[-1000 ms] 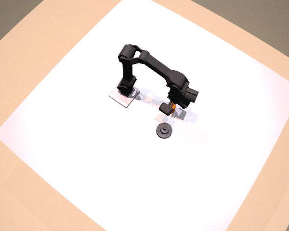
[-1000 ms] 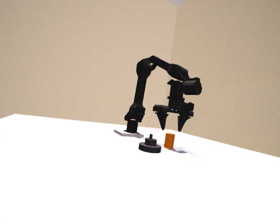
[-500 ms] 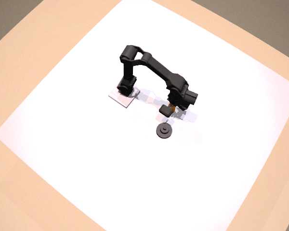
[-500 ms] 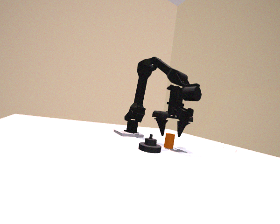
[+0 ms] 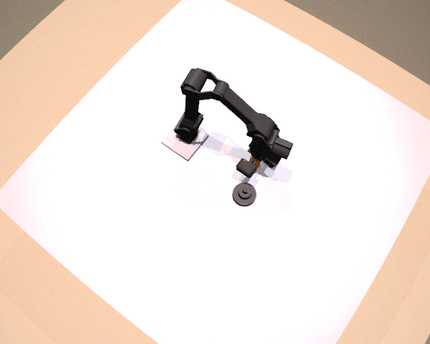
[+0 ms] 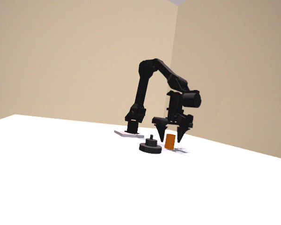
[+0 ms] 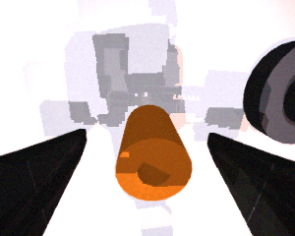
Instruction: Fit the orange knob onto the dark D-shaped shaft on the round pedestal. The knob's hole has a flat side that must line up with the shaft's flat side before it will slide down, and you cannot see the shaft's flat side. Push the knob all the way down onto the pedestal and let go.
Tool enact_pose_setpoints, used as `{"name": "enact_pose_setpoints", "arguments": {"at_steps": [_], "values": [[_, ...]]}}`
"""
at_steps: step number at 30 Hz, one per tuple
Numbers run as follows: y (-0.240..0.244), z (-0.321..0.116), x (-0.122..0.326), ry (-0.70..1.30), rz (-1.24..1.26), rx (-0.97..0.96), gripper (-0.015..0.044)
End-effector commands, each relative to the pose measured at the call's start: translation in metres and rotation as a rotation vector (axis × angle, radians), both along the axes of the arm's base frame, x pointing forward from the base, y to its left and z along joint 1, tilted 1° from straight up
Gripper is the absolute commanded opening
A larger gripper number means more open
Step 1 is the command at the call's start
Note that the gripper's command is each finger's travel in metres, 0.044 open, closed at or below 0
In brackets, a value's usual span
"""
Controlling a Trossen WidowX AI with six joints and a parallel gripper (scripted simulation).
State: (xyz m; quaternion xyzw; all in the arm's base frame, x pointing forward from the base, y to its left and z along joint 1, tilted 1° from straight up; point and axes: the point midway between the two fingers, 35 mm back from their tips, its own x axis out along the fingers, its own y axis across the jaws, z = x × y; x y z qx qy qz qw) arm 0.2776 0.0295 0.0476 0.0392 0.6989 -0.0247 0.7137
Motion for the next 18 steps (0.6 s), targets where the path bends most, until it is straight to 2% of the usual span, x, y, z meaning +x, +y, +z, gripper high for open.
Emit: {"name": "enact_pose_setpoints", "arguments": {"at_steps": [1, 8, 17, 18], "values": [[-0.0008, -0.0082, -0.0017, 0.010, -0.004, -0.006, 0.0440], [-0.0008, -0.0167, -0.0027, 0.010, -0.004, -0.006, 0.0440], [-0.0008, -0.0167, -0.0027, 0.010, -0.004, -0.006, 0.0204], [-0.0008, -0.0167, -0.0027, 0.010, -0.004, -0.006, 0.0197]]}}
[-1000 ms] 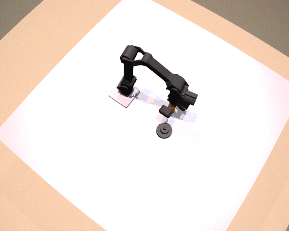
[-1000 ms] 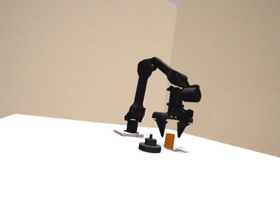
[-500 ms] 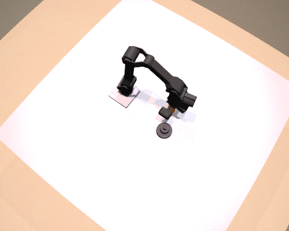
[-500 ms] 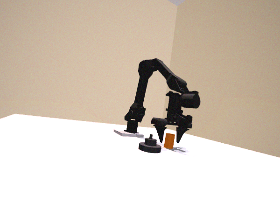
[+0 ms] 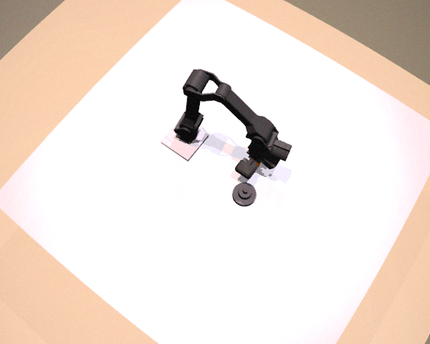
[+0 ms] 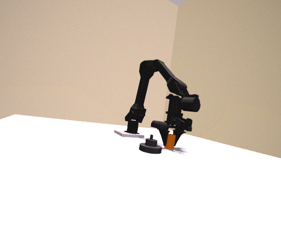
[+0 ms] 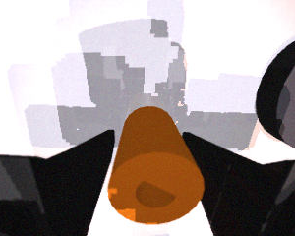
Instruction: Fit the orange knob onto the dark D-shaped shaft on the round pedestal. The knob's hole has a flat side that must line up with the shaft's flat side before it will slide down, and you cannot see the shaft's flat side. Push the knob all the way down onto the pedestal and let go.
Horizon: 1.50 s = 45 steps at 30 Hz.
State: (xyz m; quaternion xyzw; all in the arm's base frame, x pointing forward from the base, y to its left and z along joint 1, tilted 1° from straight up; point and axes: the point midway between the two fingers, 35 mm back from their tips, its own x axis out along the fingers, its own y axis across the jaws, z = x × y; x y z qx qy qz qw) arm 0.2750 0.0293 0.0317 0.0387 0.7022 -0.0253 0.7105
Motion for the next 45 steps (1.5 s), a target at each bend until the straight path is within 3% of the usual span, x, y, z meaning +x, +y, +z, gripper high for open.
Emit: {"name": "enact_pose_setpoints", "arguments": {"at_steps": [1, 6, 12, 37, 45], "values": [[-0.001, -0.001, 0.000, 0.001, -0.004, -0.005, 0.0190], [-0.001, -0.001, 0.000, 0.001, -0.004, -0.005, 0.0157], [0.001, 0.015, 0.005, 0.001, -0.004, -0.004, 0.0000], [0.013, 0.137, 0.007, 0.000, -0.004, -0.003, 0.0000], [0.004, 0.136, 0.010, 0.000, -0.004, -0.004, 0.0000]]}}
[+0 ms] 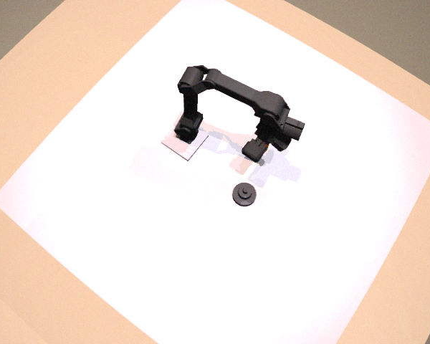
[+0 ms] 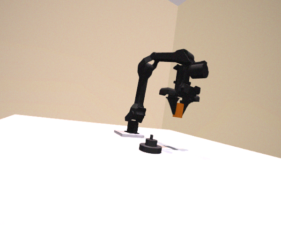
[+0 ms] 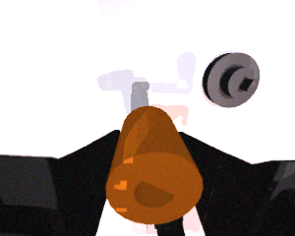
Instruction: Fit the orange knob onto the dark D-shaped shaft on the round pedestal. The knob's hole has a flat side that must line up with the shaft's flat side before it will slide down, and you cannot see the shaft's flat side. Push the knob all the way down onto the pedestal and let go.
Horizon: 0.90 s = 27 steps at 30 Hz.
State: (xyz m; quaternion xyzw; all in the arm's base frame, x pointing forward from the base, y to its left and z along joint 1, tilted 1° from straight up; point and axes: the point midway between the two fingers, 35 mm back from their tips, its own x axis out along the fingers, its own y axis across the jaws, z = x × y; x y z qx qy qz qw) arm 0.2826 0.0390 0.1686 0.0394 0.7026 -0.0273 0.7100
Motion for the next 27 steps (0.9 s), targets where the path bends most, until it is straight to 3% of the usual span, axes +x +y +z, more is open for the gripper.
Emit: {"name": "enact_pose_setpoints", "arguments": {"at_steps": [1, 27], "values": [[-0.009, -0.002, 0.003, -0.002, -0.001, -0.003, 0.0000], [-0.082, -0.031, 0.020, -0.004, -0.002, -0.009, 0.0000]]}}
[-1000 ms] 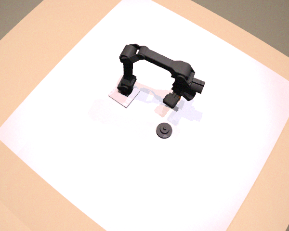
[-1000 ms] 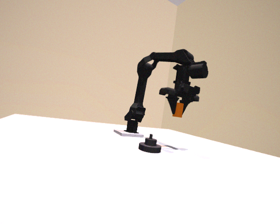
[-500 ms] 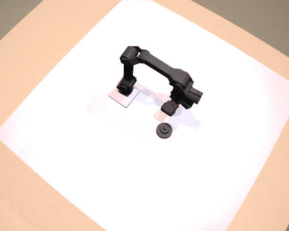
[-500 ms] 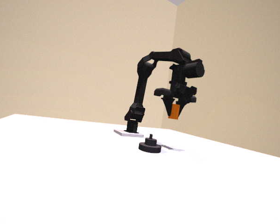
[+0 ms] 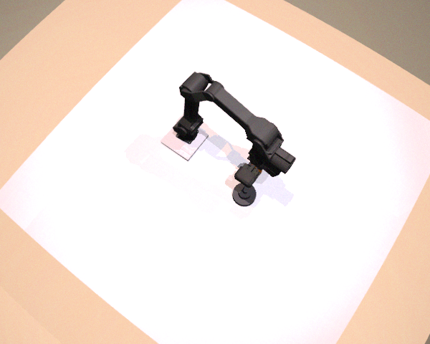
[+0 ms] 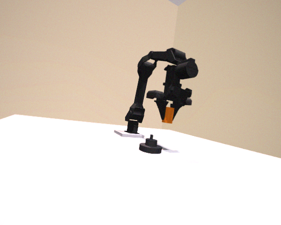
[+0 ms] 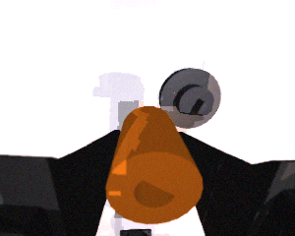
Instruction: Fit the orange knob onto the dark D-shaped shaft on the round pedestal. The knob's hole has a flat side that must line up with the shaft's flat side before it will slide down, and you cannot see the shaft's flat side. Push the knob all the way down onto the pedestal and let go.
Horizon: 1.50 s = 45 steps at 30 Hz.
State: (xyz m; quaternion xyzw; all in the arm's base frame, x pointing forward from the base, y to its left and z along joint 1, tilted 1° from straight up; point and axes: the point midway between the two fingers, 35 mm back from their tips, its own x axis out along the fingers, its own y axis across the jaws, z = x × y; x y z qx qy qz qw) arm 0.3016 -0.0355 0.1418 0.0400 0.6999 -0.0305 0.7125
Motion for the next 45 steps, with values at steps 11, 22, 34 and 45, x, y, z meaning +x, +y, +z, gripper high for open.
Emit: {"name": "enact_pose_setpoints", "arguments": {"at_steps": [11, 22, 34, 45], "values": [[-0.040, -0.016, 0.001, 0.003, 0.002, -0.008, 0.0000], [-0.062, -0.026, -0.001, 0.005, 0.005, -0.010, 0.0000], [-0.062, -0.050, -0.001, 0.005, 0.005, -0.010, 0.0000], [-0.063, -0.049, 0.000, 0.005, 0.000, -0.011, 0.0000]]}}
